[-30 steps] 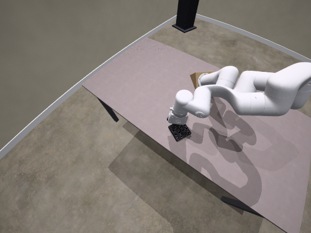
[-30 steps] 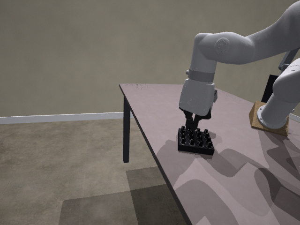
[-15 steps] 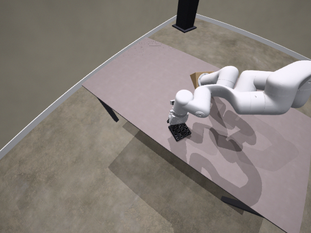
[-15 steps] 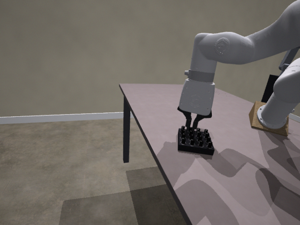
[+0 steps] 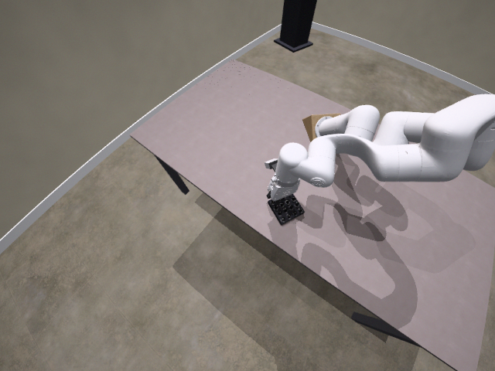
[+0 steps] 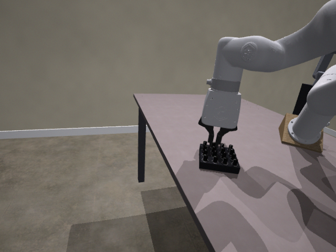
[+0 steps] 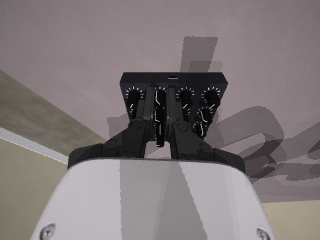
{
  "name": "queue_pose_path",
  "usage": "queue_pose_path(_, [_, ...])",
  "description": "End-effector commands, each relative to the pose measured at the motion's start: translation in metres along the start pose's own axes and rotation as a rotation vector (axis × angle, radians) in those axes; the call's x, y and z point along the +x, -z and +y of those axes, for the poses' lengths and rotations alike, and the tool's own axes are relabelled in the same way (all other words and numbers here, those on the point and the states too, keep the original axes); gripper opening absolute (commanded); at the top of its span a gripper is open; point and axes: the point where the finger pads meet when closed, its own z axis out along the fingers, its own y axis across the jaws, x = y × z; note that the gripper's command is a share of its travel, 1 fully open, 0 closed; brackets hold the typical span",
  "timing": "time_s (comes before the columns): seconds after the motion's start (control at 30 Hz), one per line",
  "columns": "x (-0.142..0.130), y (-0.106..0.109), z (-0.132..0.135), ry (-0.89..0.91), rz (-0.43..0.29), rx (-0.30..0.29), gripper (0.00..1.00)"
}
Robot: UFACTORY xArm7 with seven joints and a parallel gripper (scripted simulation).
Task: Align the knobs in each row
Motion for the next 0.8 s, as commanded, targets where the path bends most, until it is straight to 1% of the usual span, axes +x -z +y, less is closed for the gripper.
queue_pose_path(0.0, [0.0000, 0.0010, -0.0010, 0.040, -0.001, 0.003, 0.08])
queue_pose_path(0.3, [0.0000, 0.0010, -0.0010, 0.093, -0.001, 0.003, 0.08])
queue_pose_path(0.77, [0.0000, 0.0010, -0.0010, 0.106, -0.001, 0.003, 0.08])
